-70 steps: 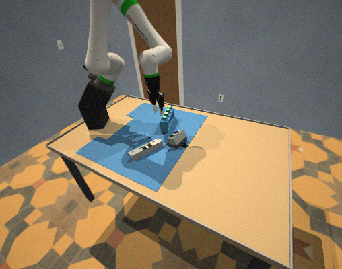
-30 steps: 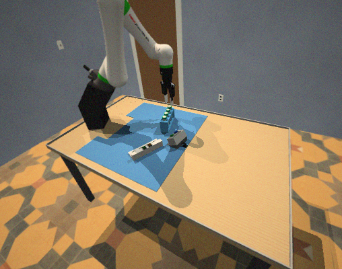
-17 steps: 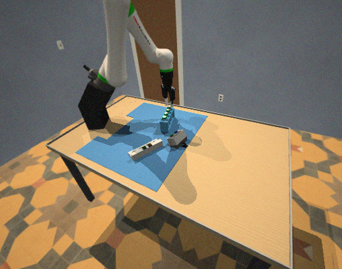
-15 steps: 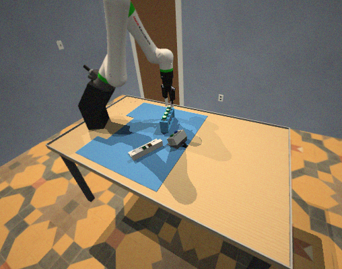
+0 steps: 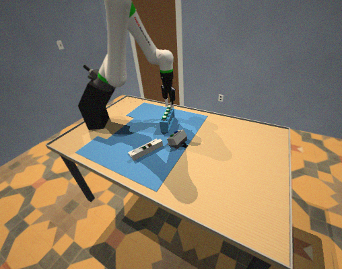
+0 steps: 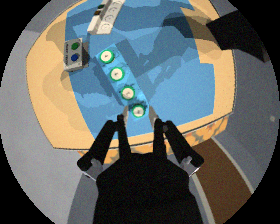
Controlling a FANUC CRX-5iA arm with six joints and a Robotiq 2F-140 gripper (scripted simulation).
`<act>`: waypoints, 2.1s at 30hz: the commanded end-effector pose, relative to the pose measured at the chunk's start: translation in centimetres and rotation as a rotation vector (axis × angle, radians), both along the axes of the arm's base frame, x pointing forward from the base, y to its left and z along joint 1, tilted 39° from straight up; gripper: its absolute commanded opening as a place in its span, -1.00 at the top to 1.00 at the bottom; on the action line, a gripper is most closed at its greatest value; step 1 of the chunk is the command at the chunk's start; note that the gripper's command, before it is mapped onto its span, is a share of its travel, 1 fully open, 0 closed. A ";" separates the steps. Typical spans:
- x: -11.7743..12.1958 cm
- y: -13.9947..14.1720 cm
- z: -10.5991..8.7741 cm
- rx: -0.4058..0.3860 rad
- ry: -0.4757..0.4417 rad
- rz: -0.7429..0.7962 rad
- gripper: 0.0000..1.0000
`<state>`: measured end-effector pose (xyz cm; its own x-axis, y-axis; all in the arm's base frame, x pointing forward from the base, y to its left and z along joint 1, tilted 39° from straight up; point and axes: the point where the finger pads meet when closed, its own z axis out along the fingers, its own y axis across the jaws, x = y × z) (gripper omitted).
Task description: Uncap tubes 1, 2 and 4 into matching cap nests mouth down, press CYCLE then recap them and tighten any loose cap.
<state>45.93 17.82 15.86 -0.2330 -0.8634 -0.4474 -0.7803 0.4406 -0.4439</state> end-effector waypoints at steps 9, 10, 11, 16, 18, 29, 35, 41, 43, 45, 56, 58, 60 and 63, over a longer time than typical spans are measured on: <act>0.3 0.1 -0.3 0.000 0.000 0.000 0.31; 0.3 0.1 -0.3 0.000 0.000 0.000 0.31; 0.3 0.1 -0.3 0.000 0.000 0.000 1.00; 0.3 0.1 -0.3 0.000 0.000 0.000 1.00; 0.3 0.1 -0.3 0.000 0.000 0.000 1.00; 0.3 0.1 -0.3 -0.116 -0.049 0.155 1.00; 0.2 0.1 -0.3 -0.290 -0.123 0.388 1.00; 0.2 0.1 -0.3 -0.406 -0.172 0.543 1.00; 0.2 0.1 -0.3 -0.464 -0.197 0.621 1.00; 0.2 0.1 -0.3 -0.522 -0.221 0.699 1.00; 0.2 0.1 -0.3 -0.608 -0.258 0.813 0.31; 0.2 0.1 -0.3 -0.608 -0.258 0.813 0.31; 0.2 0.1 -0.3 -0.608 -0.258 0.813 0.31; 0.2 0.1 -0.3 -0.608 -0.258 0.813 0.31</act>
